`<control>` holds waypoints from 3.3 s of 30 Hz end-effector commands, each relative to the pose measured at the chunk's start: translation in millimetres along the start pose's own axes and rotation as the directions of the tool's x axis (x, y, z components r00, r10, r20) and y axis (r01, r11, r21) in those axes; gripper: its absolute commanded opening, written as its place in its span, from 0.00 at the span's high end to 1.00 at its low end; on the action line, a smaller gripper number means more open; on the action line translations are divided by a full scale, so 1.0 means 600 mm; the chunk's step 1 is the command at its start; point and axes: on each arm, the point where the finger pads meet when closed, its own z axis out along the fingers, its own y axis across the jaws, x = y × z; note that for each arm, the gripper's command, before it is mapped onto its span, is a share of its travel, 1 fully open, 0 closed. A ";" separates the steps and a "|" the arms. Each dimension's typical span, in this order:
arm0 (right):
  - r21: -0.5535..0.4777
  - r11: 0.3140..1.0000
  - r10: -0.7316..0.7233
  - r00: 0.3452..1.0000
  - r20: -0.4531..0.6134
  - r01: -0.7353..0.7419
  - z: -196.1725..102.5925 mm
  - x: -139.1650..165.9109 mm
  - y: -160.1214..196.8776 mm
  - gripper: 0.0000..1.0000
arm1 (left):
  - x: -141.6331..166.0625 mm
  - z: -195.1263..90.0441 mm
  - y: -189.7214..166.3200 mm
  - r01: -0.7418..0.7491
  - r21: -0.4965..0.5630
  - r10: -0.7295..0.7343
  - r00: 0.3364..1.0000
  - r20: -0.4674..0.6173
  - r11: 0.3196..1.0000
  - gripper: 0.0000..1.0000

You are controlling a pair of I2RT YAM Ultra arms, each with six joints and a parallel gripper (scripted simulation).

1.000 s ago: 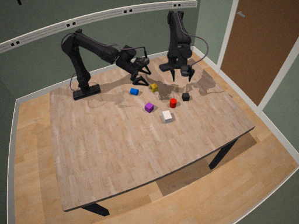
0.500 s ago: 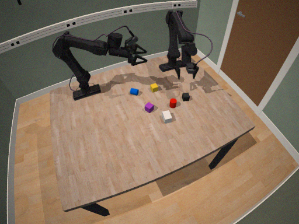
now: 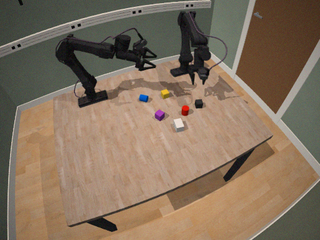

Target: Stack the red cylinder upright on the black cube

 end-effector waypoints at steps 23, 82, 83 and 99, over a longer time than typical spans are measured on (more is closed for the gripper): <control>0.334 0.936 0.156 0.982 -0.107 -0.112 -0.040 -0.013 -0.004 0.00 | -0.090 0.165 -0.136 -0.235 0.046 0.233 0.882 -0.409 0.971 0.36; 0.334 0.936 0.156 0.982 -0.107 -0.112 -0.040 -0.013 -0.004 0.00 | -0.062 0.243 -0.135 -0.232 0.051 0.232 0.885 -0.404 0.971 0.49; 0.334 0.936 0.156 0.982 -0.107 -0.112 -0.040 -0.013 -0.004 0.00 | -0.062 0.243 -0.135 -0.232 0.051 0.232 0.885 -0.404 0.971 0.49; 0.342 0.934 0.156 0.981 -0.117 -0.108 -0.039 -0.004 -0.008 0.00 | -0.062 0.243 -0.135 -0.232 0.051 0.232 0.885 -0.404 0.971 0.77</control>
